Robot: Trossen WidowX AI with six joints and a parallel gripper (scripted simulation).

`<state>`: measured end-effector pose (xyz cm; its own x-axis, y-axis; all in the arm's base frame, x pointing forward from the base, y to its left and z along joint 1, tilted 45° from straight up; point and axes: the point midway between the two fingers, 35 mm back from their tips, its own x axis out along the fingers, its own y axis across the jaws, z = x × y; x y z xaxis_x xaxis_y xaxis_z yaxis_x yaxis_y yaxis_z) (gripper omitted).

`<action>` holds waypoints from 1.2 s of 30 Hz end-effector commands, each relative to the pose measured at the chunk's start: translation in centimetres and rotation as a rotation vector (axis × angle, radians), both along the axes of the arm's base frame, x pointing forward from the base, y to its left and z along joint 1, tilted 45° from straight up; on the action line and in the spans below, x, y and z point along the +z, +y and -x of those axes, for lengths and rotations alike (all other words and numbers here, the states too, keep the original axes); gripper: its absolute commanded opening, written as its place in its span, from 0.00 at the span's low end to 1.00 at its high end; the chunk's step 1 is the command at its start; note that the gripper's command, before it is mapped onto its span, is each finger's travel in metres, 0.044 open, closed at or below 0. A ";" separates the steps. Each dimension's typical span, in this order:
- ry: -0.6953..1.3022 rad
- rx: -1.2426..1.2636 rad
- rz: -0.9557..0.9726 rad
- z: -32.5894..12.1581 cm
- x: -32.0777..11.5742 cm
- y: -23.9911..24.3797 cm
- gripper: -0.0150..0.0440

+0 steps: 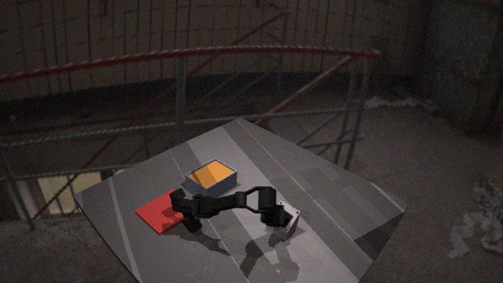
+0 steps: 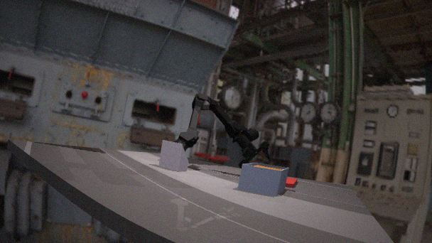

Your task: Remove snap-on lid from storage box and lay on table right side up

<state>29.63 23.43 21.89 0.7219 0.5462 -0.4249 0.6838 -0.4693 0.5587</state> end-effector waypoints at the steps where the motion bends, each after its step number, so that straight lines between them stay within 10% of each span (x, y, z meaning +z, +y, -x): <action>1: 0.007 -0.004 0.001 1.0 -0.3 -0.1 1.00; 36: 0.009 -0.004 0.001 5.7 1.1 -1.9 1.00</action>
